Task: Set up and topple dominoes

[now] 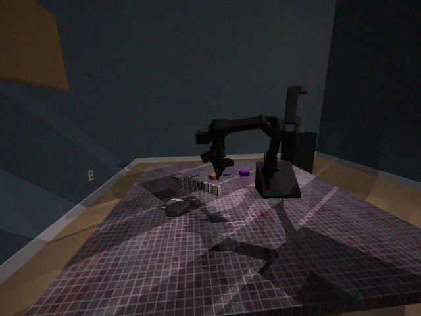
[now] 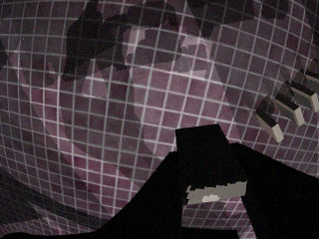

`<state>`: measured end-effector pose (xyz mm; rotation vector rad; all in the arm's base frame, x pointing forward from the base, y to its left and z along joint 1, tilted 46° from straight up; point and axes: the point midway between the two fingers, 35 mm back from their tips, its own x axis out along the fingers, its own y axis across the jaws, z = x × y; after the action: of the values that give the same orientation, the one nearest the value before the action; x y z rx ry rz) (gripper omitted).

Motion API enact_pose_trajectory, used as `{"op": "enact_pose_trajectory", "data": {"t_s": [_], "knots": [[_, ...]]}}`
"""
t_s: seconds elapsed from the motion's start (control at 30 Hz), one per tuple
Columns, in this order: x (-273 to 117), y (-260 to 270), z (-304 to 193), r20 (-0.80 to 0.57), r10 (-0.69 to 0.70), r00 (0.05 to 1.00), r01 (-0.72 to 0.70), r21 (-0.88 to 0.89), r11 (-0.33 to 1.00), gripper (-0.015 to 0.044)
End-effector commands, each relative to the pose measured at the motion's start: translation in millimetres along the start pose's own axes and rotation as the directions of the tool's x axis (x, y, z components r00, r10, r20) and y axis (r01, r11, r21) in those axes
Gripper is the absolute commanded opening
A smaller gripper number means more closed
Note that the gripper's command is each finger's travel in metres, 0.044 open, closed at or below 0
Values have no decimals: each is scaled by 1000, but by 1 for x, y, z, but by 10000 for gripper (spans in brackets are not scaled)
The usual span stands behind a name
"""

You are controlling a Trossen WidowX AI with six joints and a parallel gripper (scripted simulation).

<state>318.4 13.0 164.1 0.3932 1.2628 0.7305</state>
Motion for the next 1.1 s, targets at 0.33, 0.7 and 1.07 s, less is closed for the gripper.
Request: {"op": "enact_pose_trajectory", "data": {"t_s": [0.33, 0.7, 1.07], "knots": [[4, -83, -77, 5, 25, 1000, -16, 889, 458, 107], [5, -83, -77, 5, 25, 1000, -16, 889, 458, 107], [63, -88, -71, 3, 14, 1000, -9, 889, 457, 107]]}}
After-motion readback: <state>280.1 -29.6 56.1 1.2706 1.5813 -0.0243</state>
